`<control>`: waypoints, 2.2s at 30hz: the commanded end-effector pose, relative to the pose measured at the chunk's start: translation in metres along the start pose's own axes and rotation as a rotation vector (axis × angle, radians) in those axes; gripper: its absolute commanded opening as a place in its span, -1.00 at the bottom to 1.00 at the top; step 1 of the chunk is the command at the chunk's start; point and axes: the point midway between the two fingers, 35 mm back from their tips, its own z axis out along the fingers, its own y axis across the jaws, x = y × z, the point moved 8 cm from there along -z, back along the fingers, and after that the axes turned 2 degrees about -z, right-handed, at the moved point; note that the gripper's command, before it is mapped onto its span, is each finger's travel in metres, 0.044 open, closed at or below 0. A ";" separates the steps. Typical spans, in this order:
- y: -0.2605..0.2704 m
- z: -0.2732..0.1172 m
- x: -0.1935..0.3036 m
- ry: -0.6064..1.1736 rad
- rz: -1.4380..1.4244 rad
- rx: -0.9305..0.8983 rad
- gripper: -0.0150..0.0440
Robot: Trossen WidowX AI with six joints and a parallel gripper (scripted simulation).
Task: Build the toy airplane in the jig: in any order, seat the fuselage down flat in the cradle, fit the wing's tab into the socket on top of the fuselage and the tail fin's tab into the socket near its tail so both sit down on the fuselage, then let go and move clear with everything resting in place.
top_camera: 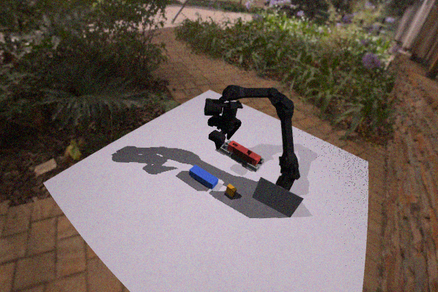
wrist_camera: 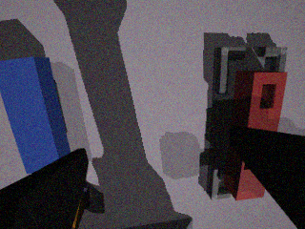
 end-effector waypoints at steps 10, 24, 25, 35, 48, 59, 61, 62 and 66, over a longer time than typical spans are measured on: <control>0.133 0.019 -0.008 0.003 0.028 0.011 1.00; 0.132 0.062 -0.008 0.002 0.028 0.012 1.00; 0.132 0.063 -0.008 0.002 0.028 0.012 1.00; 0.132 0.081 -0.008 0.002 0.028 0.013 1.00; 0.132 0.102 -0.009 0.002 0.028 0.013 1.00; 0.131 0.119 -0.008 0.002 0.029 0.014 1.00; 0.131 0.120 -0.008 0.002 0.029 0.014 1.00; 0.131 0.120 -0.008 0.002 0.029 0.014 0.91; 0.131 0.120 -0.008 0.002 0.029 0.014 0.56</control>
